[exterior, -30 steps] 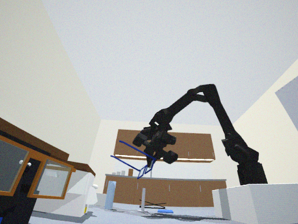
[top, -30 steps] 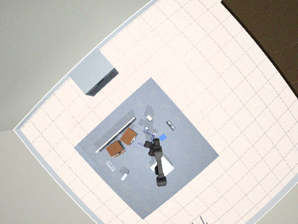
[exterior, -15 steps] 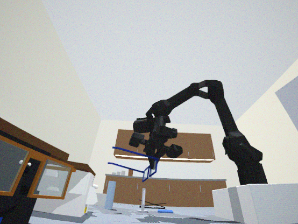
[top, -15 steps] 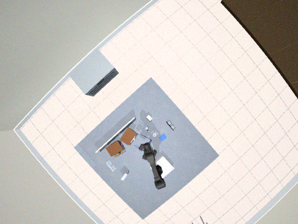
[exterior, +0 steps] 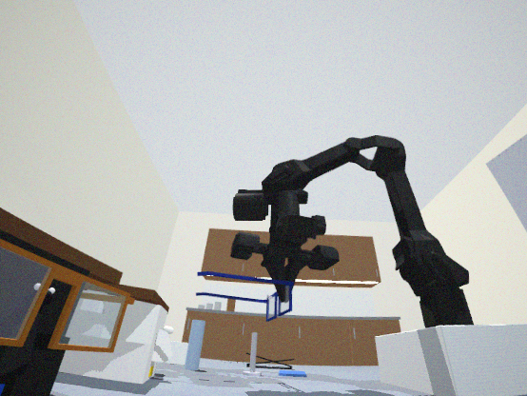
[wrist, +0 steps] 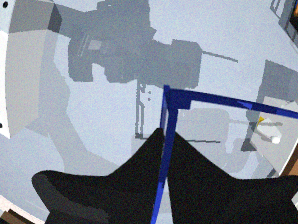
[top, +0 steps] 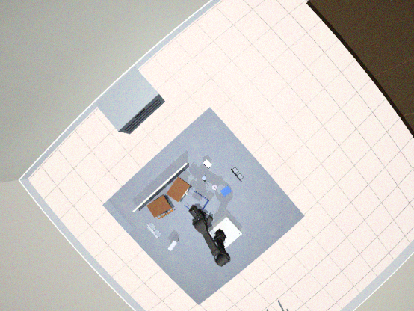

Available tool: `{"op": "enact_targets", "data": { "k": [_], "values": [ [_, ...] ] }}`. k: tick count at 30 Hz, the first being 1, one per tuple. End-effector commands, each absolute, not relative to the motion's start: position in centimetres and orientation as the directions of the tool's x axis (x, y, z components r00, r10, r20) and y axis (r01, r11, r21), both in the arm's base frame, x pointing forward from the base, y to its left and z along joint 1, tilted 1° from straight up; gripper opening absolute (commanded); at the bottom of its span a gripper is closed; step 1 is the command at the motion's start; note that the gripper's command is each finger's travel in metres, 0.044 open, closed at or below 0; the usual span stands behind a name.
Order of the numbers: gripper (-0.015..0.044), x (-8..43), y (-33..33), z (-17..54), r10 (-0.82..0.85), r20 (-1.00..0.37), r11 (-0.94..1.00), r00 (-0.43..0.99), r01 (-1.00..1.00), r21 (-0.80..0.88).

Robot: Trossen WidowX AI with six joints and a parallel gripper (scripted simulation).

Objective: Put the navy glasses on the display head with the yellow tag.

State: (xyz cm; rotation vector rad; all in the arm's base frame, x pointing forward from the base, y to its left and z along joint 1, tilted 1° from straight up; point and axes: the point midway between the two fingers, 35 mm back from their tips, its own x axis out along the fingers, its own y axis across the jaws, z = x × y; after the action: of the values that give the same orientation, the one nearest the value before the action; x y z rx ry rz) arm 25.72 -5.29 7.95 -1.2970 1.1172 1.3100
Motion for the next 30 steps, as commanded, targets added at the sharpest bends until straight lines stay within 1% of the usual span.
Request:
{"op": "enact_targets", "data": {
  "k": [1, 6, 20, 30],
  "values": [
    [0.0, 25.5, -5.0, 7.7, -0.016, -1.0, -0.119, 0.006, -0.993, -0.004],
    [0.0, 25.5, -5.1, 7.0, -0.049, -0.999, -0.119, 0.007, -0.993, -0.001],
    [0.0, 25.5, -5.1, 5.8, -0.002, -1.0, -0.119, 0.001, -0.993, -0.001],
    [0.0, 25.5, -5.1, 4.9, -0.006, -1.0, -0.119, 0.002, -0.993, -0.001]
  ]
}}
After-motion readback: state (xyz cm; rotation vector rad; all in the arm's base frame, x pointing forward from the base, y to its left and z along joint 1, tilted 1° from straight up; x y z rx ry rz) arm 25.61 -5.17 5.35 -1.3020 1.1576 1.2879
